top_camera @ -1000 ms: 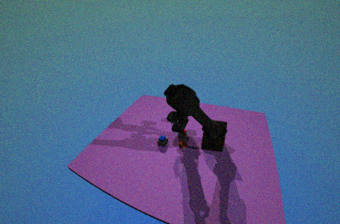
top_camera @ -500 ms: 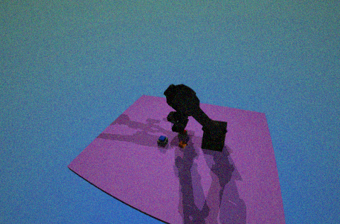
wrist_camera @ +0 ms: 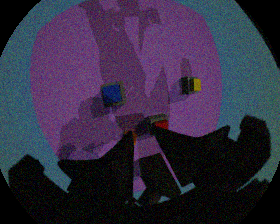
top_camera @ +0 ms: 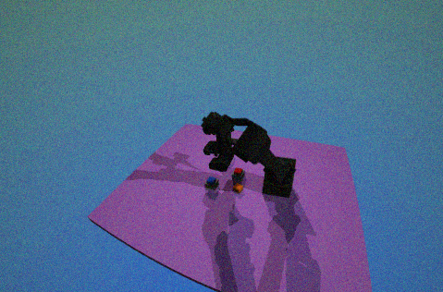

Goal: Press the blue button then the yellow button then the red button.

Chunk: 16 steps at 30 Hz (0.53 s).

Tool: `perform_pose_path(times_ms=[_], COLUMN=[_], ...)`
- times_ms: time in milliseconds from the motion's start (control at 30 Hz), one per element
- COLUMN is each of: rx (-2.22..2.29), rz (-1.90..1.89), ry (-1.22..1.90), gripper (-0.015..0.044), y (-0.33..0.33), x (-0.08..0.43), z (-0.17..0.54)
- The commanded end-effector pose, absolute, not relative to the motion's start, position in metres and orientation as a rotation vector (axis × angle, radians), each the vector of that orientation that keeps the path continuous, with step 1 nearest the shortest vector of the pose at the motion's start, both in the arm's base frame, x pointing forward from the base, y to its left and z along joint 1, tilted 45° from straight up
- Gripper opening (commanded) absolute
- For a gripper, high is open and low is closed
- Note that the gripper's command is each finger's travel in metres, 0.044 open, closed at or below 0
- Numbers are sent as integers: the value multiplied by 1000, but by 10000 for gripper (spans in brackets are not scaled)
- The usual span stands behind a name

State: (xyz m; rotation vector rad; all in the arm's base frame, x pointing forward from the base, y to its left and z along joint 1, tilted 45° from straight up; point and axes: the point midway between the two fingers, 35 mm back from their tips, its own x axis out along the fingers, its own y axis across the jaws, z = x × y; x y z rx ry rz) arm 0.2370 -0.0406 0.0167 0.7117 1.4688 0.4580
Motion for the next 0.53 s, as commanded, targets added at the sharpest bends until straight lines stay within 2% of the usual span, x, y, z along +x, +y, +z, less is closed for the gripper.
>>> perform_pose_path(times_ms=[0, 200, 267, 500], rx=[705, 720, 726, 727], rz=[459, 483, 495, 497], ry=[1458, 1453, 1453, 1453], gripper=[256, 400, 400, 400], y=[-10, 44, 59, 61], x=[262, 266, 261, 260], z=[75, 154, 175, 177])
